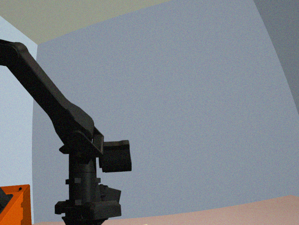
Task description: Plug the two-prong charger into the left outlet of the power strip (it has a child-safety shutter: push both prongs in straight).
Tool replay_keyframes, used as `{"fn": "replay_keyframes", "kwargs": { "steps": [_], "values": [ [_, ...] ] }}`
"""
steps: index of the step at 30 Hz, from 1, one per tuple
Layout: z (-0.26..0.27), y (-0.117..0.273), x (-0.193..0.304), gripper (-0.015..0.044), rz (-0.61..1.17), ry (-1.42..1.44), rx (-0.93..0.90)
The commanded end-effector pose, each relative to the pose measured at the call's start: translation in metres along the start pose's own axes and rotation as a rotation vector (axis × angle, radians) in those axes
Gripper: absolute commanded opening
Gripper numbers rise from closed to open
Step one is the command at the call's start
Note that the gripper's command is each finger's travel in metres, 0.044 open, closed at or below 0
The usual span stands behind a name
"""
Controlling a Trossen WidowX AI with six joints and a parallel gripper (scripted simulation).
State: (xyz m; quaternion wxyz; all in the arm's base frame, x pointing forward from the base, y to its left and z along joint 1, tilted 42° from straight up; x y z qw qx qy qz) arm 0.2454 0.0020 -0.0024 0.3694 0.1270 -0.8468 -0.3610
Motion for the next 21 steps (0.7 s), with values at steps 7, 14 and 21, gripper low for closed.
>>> {"fn": "replay_keyframes", "kwargs": {
  "steps": [7, 14, 21],
  "values": [
    [0.014, -0.006, -0.013, 0.0000, -0.005, -0.116, -0.012],
    [0.024, -0.011, -0.020, 0.0000, -0.004, -0.191, -0.017],
    [0.034, -0.016, -0.027, 0.0000, -0.001, -0.267, -0.022]
  ]
}}
Point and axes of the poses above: the point midway between the two fingers, 35 mm back from their tips, its own y axis back along the fingers, its own z axis across the jaws, x = y × z, the point moved 7 cm from there along y, back along the fingers, and after that the axes turned 9 degrees about -y, right-handed, at the moved point
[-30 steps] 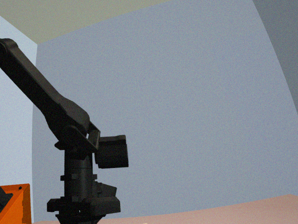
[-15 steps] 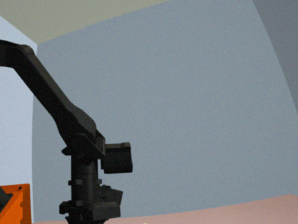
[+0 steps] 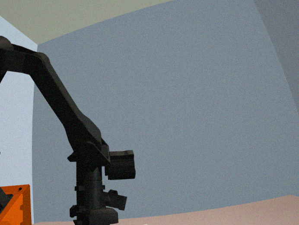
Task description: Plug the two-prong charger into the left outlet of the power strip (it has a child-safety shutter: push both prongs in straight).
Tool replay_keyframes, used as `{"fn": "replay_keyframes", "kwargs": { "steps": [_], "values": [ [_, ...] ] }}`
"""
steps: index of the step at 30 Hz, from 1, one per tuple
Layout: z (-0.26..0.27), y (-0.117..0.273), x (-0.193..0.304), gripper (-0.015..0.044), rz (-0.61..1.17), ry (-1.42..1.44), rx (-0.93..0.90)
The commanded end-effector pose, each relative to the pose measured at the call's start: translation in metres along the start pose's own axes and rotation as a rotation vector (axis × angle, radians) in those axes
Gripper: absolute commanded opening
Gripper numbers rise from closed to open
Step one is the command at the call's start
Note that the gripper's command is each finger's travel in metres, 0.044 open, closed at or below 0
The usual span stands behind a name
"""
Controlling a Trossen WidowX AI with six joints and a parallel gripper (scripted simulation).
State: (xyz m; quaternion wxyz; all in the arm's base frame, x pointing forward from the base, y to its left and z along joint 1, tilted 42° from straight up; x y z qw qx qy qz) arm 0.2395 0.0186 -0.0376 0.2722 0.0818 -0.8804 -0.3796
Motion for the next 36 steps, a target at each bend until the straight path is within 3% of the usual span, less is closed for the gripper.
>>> {"fn": "replay_keyframes", "kwargs": {
  "steps": [1, 36],
  "values": [
    [0.008, -0.003, -0.003, 0.0000, -0.002, -0.051, -0.007],
    [0.022, -0.009, -0.035, 0.0000, 0.003, -0.176, -0.014]
  ]
}}
Point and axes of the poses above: the point midway between the two fingers, 35 mm back from their tips, its own y axis back along the fingers, its own z axis across the jaws, x = y × z, the point moved 7 cm from there along y, back along the fingers, and after that the axes turned 9 degrees about -y, right-handed, at the moved point
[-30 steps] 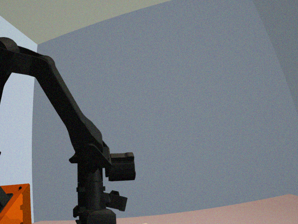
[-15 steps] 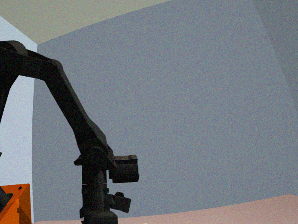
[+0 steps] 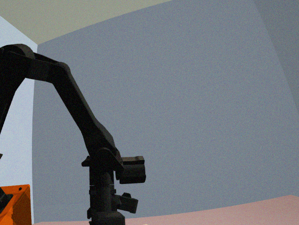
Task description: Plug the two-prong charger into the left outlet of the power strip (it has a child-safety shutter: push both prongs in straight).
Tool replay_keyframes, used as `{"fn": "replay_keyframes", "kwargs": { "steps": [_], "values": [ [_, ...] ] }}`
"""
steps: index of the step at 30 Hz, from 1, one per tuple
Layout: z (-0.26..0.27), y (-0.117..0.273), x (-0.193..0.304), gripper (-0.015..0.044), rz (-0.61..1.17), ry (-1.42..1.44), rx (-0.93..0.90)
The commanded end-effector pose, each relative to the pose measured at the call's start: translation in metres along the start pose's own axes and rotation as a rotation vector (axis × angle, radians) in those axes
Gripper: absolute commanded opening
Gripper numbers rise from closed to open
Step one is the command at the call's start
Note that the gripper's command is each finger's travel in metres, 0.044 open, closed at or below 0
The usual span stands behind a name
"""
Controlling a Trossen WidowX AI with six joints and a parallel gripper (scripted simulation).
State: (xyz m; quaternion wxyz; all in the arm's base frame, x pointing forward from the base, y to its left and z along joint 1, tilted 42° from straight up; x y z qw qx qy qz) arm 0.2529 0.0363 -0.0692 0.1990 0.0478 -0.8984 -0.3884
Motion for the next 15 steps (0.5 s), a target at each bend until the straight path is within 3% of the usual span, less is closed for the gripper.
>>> {"fn": "replay_keyframes", "kwargs": {
  "steps": [1, 15],
  "values": [
    [0.002, 0.000, -0.005, 0.0000, 0.001, -0.012, -0.005],
    [0.008, -0.001, -0.020, 0.0000, 0.001, -0.039, -0.007]
  ]
}}
Point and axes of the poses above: the point midway between the two fingers, 35 mm back from their tips, its own y axis back along the fingers, its own z axis across the jaws, x = y × z, the point moved 7 cm from there along y, back along the fingers, and after that the axes turned 9 degrees about -y, right-handed, at the moved point
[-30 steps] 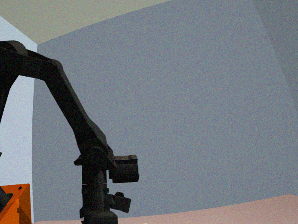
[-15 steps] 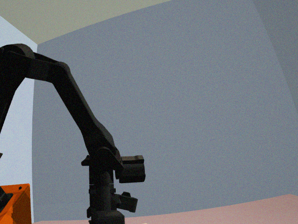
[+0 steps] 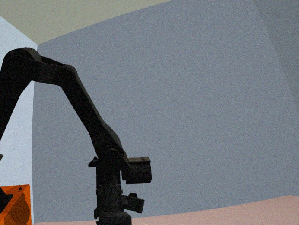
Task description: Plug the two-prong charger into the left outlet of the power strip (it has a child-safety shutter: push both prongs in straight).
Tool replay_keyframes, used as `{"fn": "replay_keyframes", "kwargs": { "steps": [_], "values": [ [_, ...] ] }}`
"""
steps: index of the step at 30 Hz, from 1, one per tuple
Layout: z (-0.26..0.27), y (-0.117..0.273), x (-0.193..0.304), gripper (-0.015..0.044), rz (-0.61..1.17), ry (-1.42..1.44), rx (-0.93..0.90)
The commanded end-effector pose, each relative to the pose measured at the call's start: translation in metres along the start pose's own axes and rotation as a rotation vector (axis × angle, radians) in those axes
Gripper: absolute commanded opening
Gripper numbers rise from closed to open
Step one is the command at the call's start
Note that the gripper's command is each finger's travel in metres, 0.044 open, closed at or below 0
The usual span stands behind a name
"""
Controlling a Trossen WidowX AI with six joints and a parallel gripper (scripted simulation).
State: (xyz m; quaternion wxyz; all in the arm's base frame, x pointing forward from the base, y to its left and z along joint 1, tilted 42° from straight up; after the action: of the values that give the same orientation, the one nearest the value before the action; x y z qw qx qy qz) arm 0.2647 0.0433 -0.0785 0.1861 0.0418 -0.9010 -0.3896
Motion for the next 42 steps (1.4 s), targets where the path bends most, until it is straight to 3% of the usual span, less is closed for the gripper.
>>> {"fn": "replay_keyframes", "kwargs": {
  "steps": [1, 42],
  "values": [
    [0.002, 0.000, -0.005, 0.0000, 0.001, -0.012, -0.005],
    [0.009, 0.000, -0.016, 0.0000, 0.001, -0.027, -0.006]
  ]
}}
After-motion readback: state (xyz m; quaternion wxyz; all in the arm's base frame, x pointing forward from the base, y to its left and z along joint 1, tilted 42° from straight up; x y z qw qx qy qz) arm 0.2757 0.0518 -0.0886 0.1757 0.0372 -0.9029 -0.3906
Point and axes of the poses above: the point midway between the two fingers, 35 mm back from their tips, its own y axis back along the fingers, its own z axis across the jaws, x = y × z, the point moved 7 cm from there along y, back along the fingers, and after that the axes turned 9 degrees about -y, right-handed, at the moved point
